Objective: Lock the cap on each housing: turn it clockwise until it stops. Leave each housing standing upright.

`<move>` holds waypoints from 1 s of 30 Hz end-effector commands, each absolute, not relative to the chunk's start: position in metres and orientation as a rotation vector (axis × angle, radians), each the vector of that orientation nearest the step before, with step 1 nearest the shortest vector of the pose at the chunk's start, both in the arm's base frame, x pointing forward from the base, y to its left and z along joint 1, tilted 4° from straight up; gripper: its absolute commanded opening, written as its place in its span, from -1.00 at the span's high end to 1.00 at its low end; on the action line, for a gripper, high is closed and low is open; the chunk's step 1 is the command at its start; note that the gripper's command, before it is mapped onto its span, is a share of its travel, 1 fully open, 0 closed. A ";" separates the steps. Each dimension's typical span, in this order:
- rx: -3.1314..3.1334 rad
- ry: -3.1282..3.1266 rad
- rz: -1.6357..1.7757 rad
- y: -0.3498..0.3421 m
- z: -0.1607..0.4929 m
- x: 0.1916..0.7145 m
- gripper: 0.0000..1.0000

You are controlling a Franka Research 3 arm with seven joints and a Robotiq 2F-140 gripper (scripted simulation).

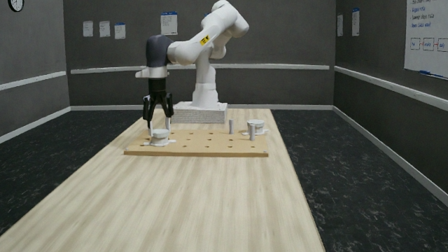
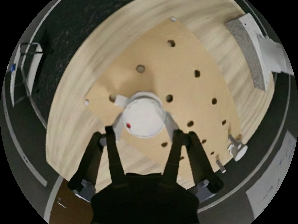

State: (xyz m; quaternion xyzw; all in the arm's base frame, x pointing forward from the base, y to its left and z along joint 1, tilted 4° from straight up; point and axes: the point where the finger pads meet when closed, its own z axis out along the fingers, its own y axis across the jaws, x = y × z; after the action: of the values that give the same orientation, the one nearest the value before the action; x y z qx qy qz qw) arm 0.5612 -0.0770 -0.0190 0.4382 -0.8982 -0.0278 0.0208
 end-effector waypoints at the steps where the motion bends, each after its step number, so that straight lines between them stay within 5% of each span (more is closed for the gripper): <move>1: 1.345 -2.793 -0.093 -0.069 -0.020 0.560 0.80; 30: 1.345 -2.793 -0.093 -0.036 -0.018 0.557 0.80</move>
State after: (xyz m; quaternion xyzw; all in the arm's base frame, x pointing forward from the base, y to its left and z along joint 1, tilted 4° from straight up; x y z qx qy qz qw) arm 0.5578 -0.0427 -0.0175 0.4404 -0.8972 -0.0278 0.0206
